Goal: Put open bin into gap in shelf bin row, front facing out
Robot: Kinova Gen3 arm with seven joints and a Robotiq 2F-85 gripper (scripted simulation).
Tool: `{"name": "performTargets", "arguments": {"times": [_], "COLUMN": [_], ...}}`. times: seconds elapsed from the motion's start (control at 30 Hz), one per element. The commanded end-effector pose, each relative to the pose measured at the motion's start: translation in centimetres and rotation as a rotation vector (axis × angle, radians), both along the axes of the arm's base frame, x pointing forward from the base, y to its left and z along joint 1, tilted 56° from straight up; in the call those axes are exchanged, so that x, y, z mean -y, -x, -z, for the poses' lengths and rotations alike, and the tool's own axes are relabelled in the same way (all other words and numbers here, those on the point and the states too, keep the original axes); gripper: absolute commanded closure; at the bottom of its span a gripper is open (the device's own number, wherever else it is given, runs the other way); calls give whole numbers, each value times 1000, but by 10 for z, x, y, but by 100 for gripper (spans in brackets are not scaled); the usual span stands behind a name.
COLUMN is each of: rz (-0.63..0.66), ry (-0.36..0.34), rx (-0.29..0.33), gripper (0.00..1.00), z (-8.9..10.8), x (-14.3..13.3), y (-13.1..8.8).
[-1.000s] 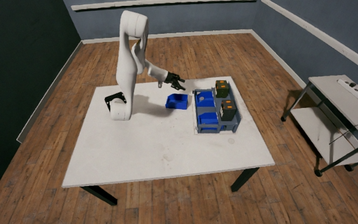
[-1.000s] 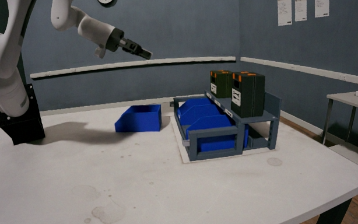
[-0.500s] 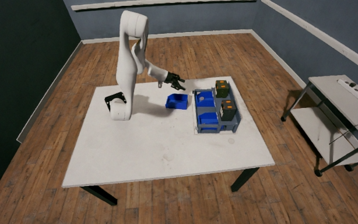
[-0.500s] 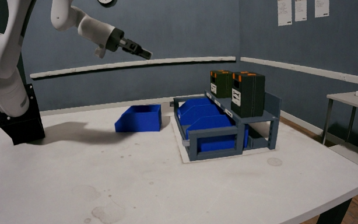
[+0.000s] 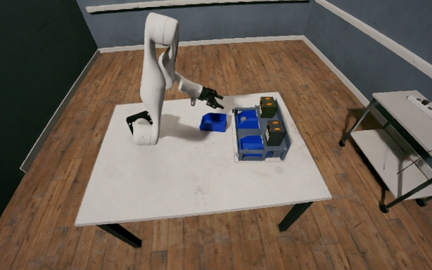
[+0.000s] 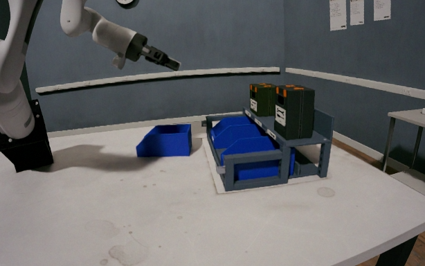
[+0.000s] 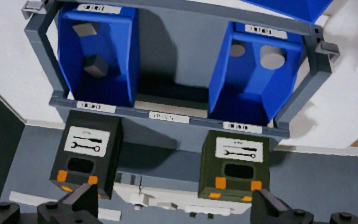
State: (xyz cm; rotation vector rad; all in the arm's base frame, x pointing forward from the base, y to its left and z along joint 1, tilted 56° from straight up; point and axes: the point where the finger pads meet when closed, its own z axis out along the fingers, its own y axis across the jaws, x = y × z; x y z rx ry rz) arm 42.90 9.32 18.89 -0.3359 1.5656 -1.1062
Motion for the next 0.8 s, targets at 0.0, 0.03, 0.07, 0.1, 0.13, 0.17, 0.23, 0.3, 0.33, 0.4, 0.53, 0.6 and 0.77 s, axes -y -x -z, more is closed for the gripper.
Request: {"name": "performTargets", "arguments": {"times": [0.0, 0.03, 0.07, 0.1, 0.13, 0.17, 0.23, 0.3, 0.33, 0.4, 0.53, 0.6, 0.77], "rz": [-1, -1, -1, -1, -1, -1, -1, 78, 118, 198, 198, 198, 198], "ry": [-1, -1, -1, -1, -1, -1, -1, -54, -80, -133, -133, -133, -133], "rx": [1, 1, 1, 1, 1, 1, 1, -41, -61, -103, -103, -103, -103], "gripper": [0, 0, 0, 0, 0, 0, 0, 0, 0, 0, 0, 0, 0], "z": [0, 0, 0, 0, 0, 0, 0, 0, 0, 0, 0, 0, 0], "x": [-1, -1, -1, -1, -1, -1, -1, -1, -1, -1, -1, -1, -1], "y": [0, 0, 0, 0, 0, 0, 0, 0, 0, 0, 0, 0, 0]}}
